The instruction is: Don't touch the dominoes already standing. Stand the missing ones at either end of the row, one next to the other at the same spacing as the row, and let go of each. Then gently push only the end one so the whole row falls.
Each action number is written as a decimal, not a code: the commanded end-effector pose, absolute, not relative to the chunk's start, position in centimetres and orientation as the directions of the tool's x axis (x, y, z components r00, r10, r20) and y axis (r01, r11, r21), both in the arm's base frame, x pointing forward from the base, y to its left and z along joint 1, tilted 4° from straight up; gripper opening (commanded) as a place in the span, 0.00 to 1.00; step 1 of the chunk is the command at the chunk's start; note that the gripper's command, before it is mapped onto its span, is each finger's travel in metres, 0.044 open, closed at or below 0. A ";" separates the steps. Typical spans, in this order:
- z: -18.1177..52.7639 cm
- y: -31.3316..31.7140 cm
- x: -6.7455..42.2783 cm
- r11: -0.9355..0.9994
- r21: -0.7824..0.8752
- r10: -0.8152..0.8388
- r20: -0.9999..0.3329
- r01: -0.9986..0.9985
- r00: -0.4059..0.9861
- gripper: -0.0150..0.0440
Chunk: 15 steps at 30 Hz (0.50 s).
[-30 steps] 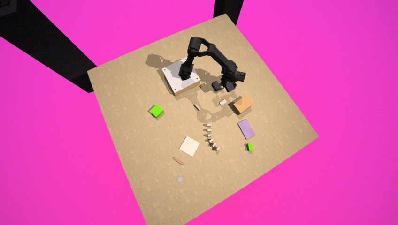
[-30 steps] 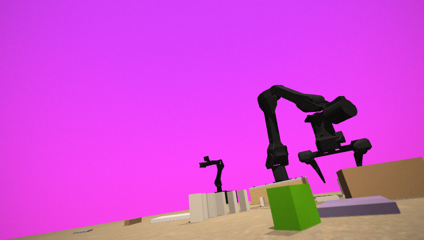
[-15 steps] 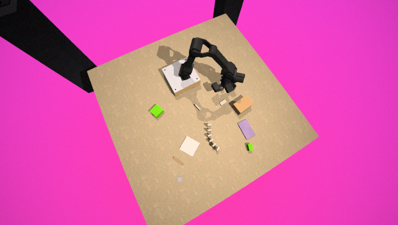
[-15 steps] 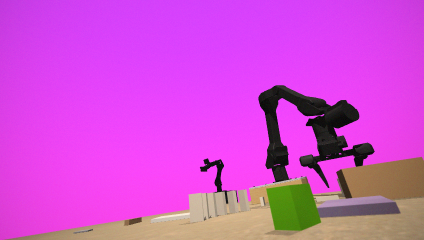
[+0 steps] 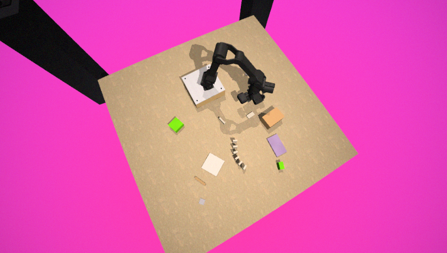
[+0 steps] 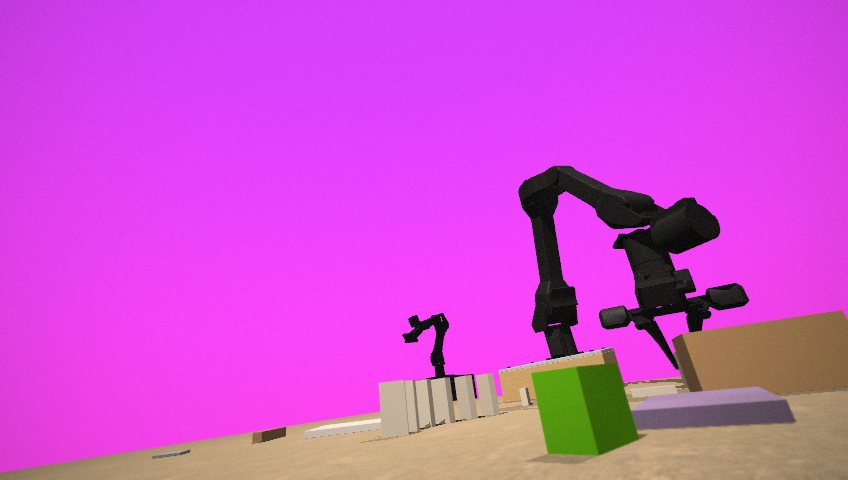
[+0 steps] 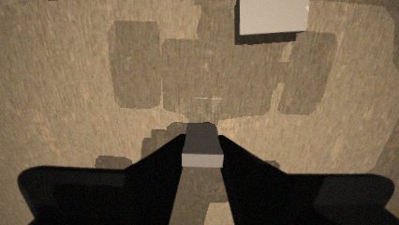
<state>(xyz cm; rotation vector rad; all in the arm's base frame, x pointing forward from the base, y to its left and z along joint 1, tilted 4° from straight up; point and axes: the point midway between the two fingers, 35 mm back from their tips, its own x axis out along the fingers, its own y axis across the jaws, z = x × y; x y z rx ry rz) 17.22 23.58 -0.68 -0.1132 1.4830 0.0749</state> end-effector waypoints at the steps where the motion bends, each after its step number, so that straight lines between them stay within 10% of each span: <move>1: -0.9 23.5 17.1 0.992 -0.031 -0.021 -0.997 -0.123 0.079 0.44; 15: 12.8 23.9 16.2 0.992 -0.029 -0.019 -0.996 -0.120 0.086 0.44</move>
